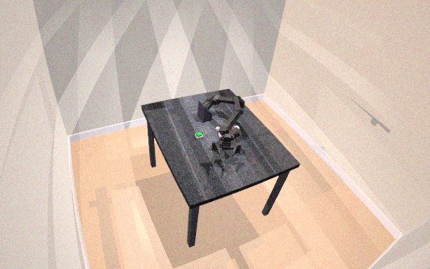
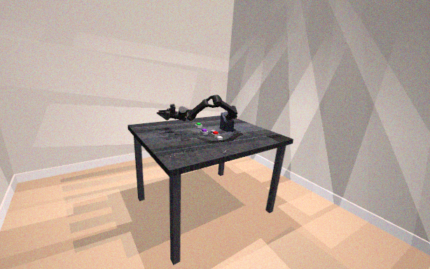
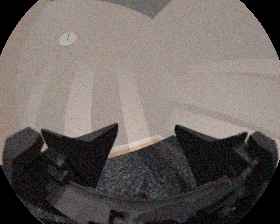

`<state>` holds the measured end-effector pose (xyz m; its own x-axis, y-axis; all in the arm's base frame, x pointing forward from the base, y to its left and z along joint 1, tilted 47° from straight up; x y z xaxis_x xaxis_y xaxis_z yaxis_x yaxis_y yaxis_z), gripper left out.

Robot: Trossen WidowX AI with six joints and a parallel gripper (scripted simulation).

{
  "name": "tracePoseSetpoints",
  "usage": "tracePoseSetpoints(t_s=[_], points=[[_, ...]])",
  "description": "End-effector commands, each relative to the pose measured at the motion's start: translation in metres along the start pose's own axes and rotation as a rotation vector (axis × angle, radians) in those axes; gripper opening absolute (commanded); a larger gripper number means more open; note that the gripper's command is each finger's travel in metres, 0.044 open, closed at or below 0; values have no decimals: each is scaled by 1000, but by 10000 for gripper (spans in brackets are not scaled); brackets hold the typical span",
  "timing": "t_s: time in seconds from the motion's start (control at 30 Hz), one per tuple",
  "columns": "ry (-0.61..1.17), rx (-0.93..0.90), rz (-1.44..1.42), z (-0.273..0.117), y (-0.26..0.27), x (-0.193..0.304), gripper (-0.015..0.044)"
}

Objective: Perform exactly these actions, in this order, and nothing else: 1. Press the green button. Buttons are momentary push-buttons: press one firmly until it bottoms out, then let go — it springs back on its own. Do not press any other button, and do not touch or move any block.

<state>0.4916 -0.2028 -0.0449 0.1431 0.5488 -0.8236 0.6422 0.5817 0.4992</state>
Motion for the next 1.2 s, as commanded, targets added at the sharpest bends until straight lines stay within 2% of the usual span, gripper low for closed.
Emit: tracePoseSetpoints(t_s=[0.0, 0.07, 0.2, 0.5, 0.87, 1.17], points=[[12, 8, -17, 1, -3, 0, 400], [113, 62, -147, 4, -25, 1, 400], [460, 154, -468, -4, -92, 4, 400], [977, 79, -710, -55, -168, 3, 400], [1437, -274, -688, -145, -209, -15, 400], [1573, -679, -471, -219, -207, -49, 400]])
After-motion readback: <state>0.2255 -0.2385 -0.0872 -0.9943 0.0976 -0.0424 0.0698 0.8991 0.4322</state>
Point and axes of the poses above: the point midway between the two fingers, 35 mm back from their tips, its own z axis out along the fingers, its own y axis across the jaws, x = y × z, the point moved 5 cm from there along -z, back along the fingers, and after that the axes turned 12 degrees about -z, right-handed, at the moved point
